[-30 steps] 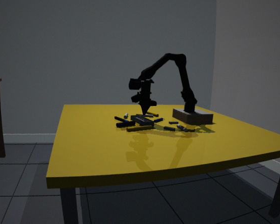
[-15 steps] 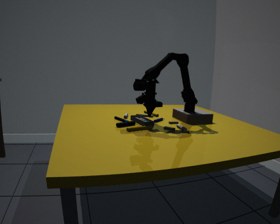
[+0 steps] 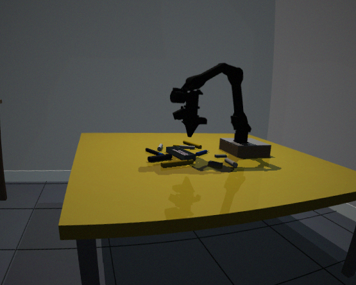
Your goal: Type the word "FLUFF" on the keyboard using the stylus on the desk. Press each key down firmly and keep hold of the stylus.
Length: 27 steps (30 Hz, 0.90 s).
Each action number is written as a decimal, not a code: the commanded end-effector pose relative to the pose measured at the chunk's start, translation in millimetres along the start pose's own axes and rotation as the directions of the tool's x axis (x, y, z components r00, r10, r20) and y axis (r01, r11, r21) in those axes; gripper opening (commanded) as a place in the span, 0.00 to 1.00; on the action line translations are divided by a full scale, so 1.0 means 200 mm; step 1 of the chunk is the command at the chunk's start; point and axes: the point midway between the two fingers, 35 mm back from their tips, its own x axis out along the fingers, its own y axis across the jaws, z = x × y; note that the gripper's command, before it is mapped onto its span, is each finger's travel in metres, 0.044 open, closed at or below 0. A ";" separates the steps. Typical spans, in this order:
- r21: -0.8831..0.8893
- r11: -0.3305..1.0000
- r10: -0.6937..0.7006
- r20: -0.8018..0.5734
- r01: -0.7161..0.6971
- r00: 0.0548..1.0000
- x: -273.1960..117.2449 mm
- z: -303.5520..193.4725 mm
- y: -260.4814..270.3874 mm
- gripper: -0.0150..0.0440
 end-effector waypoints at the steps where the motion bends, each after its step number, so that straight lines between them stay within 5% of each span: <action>1: 0.000 1.000 0.000 0.000 0.000 1.000 0.00 0.00 0.00 0.43; 5: 0.000 1.000 0.000 0.000 0.000 1.000 0.00 0.00 0.00 0.25; 15: 0.000 1.000 0.000 0.000 0.000 1.000 0.00 0.00 0.00 0.25; 18: 0.016 1.000 -0.001 -0.003 0.001 1.000 0.00 0.00 0.00 0.39; 21: 0.241 0.970 -0.019 -0.044 0.029 0.999 0.03 -0.05 -0.02 0.51; 27: 0.727 0.669 -0.066 -0.151 0.156 0.986 0.09 -0.16 -0.05 0.51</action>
